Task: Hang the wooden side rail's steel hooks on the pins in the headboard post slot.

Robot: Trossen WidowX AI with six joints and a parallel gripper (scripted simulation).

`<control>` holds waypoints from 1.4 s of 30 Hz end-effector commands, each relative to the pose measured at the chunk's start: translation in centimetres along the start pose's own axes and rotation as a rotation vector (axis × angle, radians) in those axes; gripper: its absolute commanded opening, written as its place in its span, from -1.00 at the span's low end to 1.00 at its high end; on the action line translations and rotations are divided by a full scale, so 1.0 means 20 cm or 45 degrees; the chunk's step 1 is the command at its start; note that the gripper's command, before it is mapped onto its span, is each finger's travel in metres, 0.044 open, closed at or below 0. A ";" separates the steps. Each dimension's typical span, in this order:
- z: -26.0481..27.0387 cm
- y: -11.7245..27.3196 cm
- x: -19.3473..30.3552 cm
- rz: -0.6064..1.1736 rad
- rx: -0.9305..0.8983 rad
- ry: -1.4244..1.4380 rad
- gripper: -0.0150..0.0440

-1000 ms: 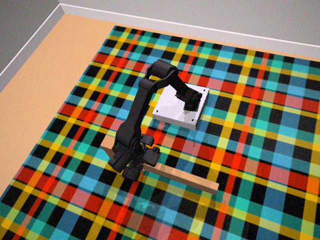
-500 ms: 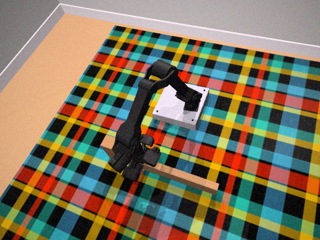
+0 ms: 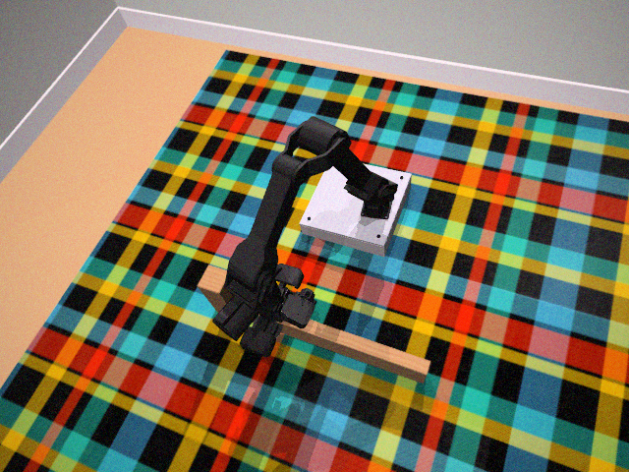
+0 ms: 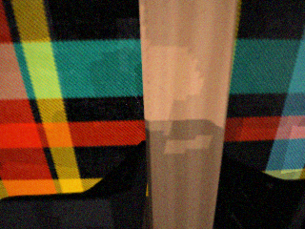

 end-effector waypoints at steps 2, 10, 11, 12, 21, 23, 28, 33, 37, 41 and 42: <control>0.00 0.00 0.00 0.000 0.000 0.000 -0.14; 0.00 0.00 0.00 0.000 0.000 0.000 0.58; 0.00 0.01 0.00 0.000 0.000 0.000 0.67; 0.00 0.03 0.00 0.001 0.001 0.000 0.75; 0.00 0.20 0.00 0.007 0.003 -0.001 1.00; 0.00 0.20 0.00 0.007 0.003 -0.001 1.00; -0.03 0.20 -0.12 0.005 0.004 -0.001 1.00; -0.04 0.20 -0.15 0.004 0.004 -0.001 1.00; -0.04 0.20 -0.13 0.004 0.008 0.011 1.00; -0.04 0.20 -0.13 0.004 0.008 0.011 1.00; -0.04 0.20 -0.13 0.004 0.008 0.011 1.00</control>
Point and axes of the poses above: the point midway between the two fingers, 35 mm back from their tips, its own y axis back along the fingers, its own z axis across the jaws, x = y × z, the point moved 8 cm from there along y, back along the fingers, and after that the axes turned 14 degrees about y, right-handed, at the moved point
